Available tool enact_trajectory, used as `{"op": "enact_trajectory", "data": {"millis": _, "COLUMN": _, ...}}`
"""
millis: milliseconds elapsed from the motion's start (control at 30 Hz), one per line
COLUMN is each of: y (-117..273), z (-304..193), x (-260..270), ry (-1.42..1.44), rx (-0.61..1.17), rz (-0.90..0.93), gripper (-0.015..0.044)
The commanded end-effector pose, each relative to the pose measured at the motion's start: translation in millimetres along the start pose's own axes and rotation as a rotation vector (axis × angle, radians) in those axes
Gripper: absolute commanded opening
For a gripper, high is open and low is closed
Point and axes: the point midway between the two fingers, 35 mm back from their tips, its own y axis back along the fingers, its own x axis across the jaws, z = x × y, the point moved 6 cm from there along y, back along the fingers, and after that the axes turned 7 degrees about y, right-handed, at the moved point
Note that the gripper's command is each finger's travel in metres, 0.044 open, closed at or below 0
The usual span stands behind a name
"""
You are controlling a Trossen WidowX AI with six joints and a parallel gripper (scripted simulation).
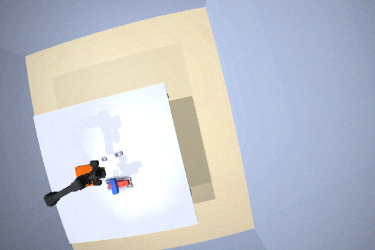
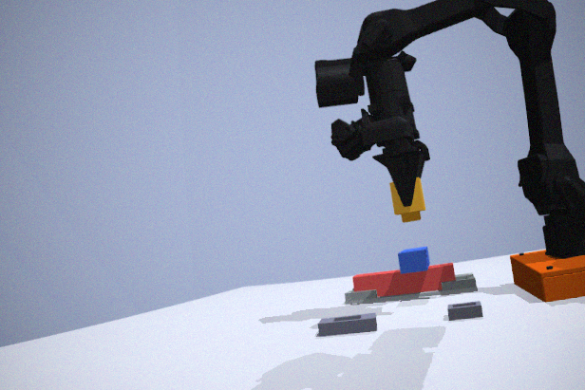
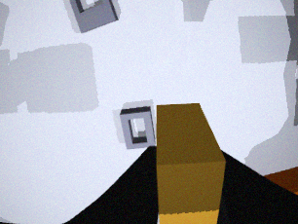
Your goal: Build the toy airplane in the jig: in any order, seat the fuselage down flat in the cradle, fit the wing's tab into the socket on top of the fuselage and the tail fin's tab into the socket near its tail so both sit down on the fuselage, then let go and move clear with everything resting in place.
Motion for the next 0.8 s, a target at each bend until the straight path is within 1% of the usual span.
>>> {"op": "enact_trajectory", "data": {"millis": 0, "y": -2, "z": 9, "x": -6, "ry": 0.002, "rx": 0.004, "rz": 0.005, "gripper": 0.0}}
{"op": "enact_trajectory", "data": {"millis": 767, "y": -10, "z": 48, "x": -51, "ry": 0.018, "rx": -0.003, "rz": -0.007, "gripper": 0.0}}
